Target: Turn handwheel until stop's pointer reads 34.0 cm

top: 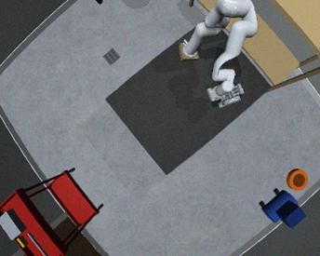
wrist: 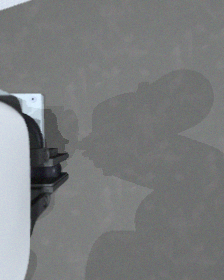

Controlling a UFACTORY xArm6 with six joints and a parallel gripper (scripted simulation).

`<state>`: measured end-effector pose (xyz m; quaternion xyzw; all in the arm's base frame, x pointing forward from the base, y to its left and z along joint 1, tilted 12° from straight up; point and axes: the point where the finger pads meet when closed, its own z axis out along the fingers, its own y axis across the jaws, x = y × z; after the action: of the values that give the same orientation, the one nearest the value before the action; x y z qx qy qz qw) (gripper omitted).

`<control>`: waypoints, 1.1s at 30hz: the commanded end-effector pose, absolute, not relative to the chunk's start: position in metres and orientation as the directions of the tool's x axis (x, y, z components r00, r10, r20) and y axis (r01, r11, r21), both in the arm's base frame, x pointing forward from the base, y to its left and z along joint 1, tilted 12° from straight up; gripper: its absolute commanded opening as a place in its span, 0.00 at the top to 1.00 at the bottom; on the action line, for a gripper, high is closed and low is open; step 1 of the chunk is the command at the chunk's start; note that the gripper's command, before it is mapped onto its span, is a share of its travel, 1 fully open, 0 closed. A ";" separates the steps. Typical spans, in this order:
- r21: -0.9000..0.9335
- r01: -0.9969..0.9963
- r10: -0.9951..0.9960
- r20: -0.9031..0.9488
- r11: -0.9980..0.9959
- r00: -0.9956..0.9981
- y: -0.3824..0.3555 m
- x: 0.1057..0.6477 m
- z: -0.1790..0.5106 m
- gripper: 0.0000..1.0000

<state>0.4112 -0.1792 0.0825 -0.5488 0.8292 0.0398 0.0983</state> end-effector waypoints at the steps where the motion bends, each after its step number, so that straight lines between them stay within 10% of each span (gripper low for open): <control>1: -0.049 -0.917 -0.903 -0.206 0.395 -0.378 -0.183 0.416 0.089 0.94; 33: -0.049 -0.917 -0.903 -0.206 0.395 -0.378 -0.189 0.429 0.094 0.94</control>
<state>0.4266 -0.1880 0.0923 -0.5488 0.8292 0.0386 0.0989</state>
